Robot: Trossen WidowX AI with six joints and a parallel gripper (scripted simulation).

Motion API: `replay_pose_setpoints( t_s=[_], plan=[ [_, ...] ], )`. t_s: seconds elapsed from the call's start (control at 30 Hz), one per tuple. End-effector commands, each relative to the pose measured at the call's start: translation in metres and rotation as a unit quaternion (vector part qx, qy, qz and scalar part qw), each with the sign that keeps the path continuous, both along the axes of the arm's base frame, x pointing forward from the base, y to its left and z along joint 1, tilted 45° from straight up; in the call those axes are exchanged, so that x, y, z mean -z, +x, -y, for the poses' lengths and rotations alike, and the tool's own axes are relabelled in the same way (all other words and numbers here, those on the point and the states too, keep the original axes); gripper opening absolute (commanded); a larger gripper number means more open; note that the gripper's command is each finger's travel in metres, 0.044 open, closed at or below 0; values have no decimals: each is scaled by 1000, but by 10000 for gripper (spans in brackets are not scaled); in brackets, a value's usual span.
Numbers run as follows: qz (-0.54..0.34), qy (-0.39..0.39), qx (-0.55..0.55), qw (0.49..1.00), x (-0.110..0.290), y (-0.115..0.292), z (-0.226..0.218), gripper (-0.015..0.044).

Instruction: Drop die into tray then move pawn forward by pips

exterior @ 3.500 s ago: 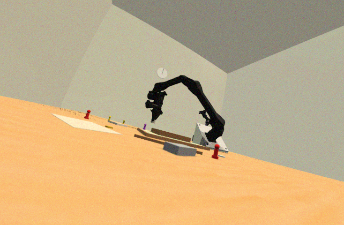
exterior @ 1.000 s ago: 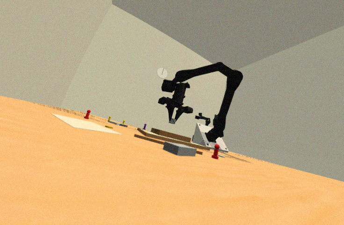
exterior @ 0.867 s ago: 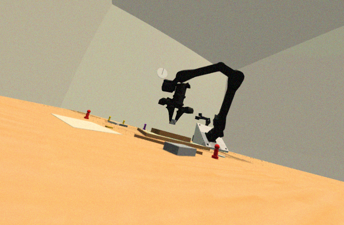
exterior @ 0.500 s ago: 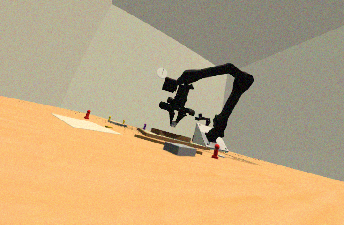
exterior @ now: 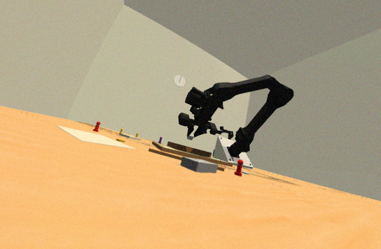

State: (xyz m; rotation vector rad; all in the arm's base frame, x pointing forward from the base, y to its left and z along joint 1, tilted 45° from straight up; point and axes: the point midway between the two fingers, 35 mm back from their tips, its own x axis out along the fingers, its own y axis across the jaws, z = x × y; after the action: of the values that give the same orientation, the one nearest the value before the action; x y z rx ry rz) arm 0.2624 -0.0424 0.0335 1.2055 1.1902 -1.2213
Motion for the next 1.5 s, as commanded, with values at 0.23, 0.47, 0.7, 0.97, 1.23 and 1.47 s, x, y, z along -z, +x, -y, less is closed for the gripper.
replay_pose_setpoints(
  t_s=[0.23,0.47,0.7,0.97,1.23,1.47],
  plan=[
    [14,-28,8,999,-54,8,11,0],
    [14,-28,8,999,-54,7,11,0],
    [14,-28,8,999,-55,7,11,0],
    [12,-26,10,1000,-54,7,10,0],
    [12,-26,10,1000,-54,7,10,0],
    [12,-26,10,1000,-54,7,10,184]
  ],
)
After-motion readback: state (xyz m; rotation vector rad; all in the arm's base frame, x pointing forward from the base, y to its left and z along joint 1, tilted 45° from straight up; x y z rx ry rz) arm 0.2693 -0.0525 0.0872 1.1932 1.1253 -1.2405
